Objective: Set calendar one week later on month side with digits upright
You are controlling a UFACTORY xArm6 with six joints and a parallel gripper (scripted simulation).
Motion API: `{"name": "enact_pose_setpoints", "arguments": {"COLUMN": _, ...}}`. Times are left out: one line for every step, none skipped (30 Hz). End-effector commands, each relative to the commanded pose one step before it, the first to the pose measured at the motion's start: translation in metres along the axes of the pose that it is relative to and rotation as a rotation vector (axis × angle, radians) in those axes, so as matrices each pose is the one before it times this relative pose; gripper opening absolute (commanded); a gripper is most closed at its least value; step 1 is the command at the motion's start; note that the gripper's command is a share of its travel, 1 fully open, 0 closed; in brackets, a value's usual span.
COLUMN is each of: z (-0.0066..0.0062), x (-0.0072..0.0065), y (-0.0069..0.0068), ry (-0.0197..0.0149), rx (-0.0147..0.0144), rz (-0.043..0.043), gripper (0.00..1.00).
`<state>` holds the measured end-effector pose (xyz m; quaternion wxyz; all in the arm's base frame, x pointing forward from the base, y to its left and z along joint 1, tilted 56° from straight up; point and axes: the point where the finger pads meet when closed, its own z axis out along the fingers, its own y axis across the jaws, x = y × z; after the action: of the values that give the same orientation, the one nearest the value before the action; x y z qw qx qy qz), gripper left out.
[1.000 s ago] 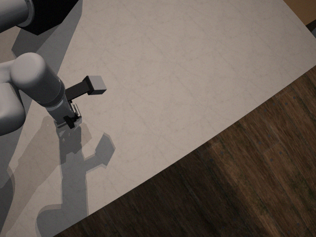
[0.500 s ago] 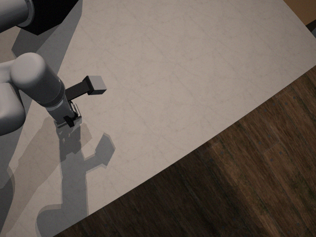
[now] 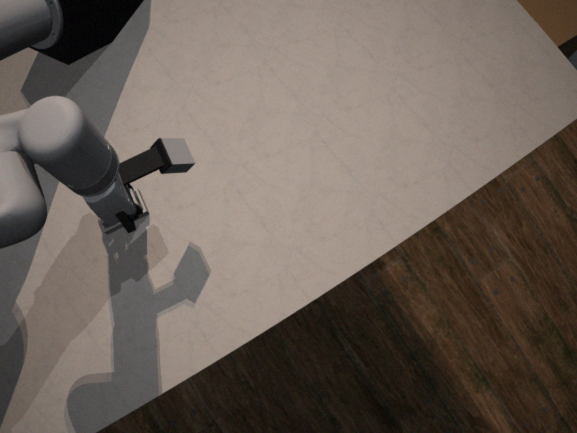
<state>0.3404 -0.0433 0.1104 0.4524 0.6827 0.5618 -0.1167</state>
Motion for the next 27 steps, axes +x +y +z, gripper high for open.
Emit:
{"name": "enact_pose_setpoints", "arguments": {"z": -0.0005, "x": 0.00034, "y": 0.00066, "ry": 0.00136, "rx": -0.00126, "rz": 0.00073, "gripper": 0.29}}
{"name": "enact_pose_setpoints", "arguments": {"z": 0.0, "x": 0.0, "y": 0.0, "ry": 0.0, "rx": 0.0, "rz": 0.0, "gripper": 0.29}}
{"name": "enact_pose_setpoints", "arguments": {"z": 0.0, "x": 0.0, "y": 0.0, "ry": 0.0, "rx": 0.0, "rz": 0.0, "gripper": 0.29}}
{"name": "enact_pose_setpoints", "arguments": {"z": 0.0, "x": 0.0, "y": 0.0, "ry": 0.0, "rx": 0.0, "rz": 0.0, "gripper": 0.29}}
{"name": "enact_pose_setpoints", "arguments": {"z": 0.0, "x": 0.0, "y": 0.0, "ry": 0.0, "rx": 0.0, "rz": 0.0, "gripper": 0.29}}
{"name": "enact_pose_setpoints", "arguments": {"z": 0.0, "x": 0.0, "y": 0.0, "ry": 0.0, "rx": 0.0, "rz": 0.0, "gripper": 0.29}}
{"name": "enact_pose_setpoints", "arguments": {"z": 0.0, "x": 0.0, "y": 0.0, "ry": 0.0, "rx": 0.0, "rz": 0.0, "gripper": 0.29}}
{"name": "enact_pose_setpoints", "arguments": {"z": 0.0, "x": 0.0, "y": 0.0, "ry": 0.0, "rx": 0.0, "rz": 0.0, "gripper": 0.29}}
{"name": "enact_pose_setpoints", "arguments": {"z": -0.00006, "x": 0.0, "y": 0.0, "ry": 0.0, "rx": 0.0, "rz": 0.0, "gripper": 0.29}}
{"name": "enact_pose_setpoints", "arguments": {"z": -0.0004, "x": 0.0, "y": 0.00001, "ry": -0.00001, "rx": -0.00001, "rz": 0.00001, "gripper": 0.29}}
{"name": "enact_pose_setpoints", "arguments": {"z": -0.00101, "x": 0.0, "y": 0.00001, "ry": -0.00002, "rx": -0.00002, "rz": 0.00001, "gripper": 0.29}}
{"name": "enact_pose_setpoints", "arguments": {"z": -0.00178, "x": 0.0, "y": 0.0, "ry": 0.0, "rx": 0.0, "rz": 0.0, "gripper": 0.29}}
{"name": "enact_pose_setpoints", "arguments": {"z": -0.00268, "x": 0.0, "y": -0.00001, "ry": 0.00001, "rx": 0.00001, "rz": -0.00001, "gripper": 0.29}}
{"name": "enact_pose_setpoints", "arguments": {"z": -0.00363, "x": 0.0, "y": -0.00001, "ry": 0.00001, "rx": 0.00001, "rz": -0.00001, "gripper": 0.29}}
{"name": "enact_pose_setpoints", "arguments": {"z": -0.0046, "x": 0.0, "y": 0.00001, "ry": -0.00001, "rx": -0.00001, "rz": 0.00001, "gripper": 0.29}}
{"name": "enact_pose_setpoints", "arguments": {"z": -0.00554, "x": 0.0, "y": -0.00001, "ry": 0.00001, "rx": 0.00001, "rz": -0.00001, "gripper": 0.29}}
{"name": "enact_pose_setpoints", "arguments": {"z": -0.0064, "x": 0.0, "y": 0.00001, "ry": -0.00001, "rx": -0.00002, "rz": 0.00001, "gripper": 0.29}}
{"name": "enact_pose_setpoints", "arguments": {"z": 0.0, "x": 0.0, "y": 0.0, "ry": 0.0, "rx": 0.0, "rz": 0.0, "gripper": 0.29}}
{"name": "enact_pose_setpoints", "arguments": {"z": 0.0, "x": 0.0, "y": 0.0, "ry": 0.0, "rx": 0.0, "rz": 0.0, "gripper": 0.29}}
{"name": "enact_pose_setpoints", "arguments": {"z": -0.00702, "x": 0.0, "y": 0.00001, "ry": -0.00001, "rx": -0.00001, "rz": 0.00001, "gripper": 0.29}}
{"name": "enact_pose_setpoints", "arguments": {"z": -0.00746, "x": 0.0, "y": -0.00001, "ry": 0.00002, "rx": 0.00002, "rz": -0.00001, "gripper": 0.29}}
{"name": "enact_pose_setpoints", "arguments": {"z": -0.00771, "x": 0.0, "y": 0.00001, "ry": -0.00001, "rx": -0.00002, "rz": 0.00001, "gripper": 0.29}}
{"name": "enact_pose_setpoints", "arguments": {"z": -0.00777, "x": 0.0, "y": 0.0, "ry": 0.00001, "rx": 0.00001, "rz": -0.00001, "gripper": 0.29}}
{"name": "enact_pose_setpoints", "arguments": {"z": -0.00763, "x": 0.0, "y": 0.0, "ry": 0.0, "rx": 0.0, "rz": 0.0, "gripper": 0.29}}
{"name": "enact_pose_setpoints", "arguments": {"z": -0.00728, "x": 0.0, "y": 0.0, "ry": 0.0, "rx": 0.00001, "rz": 0.0, "gripper": 0.29}}
{"name": "enact_pose_setpoints", "arguments": {"z": -0.00674, "x": 0.0, "y": 0.00001, "ry": -0.00001, "rx": -0.00001, "rz": 0.00001, "gripper": 0.29}}
{"name": "enact_pose_setpoints", "arguments": {"z": -0.00602, "x": 0.0, "y": 0.0, "ry": 0.00001, "rx": 0.00001, "rz": -0.00001, "gripper": 0.29}}
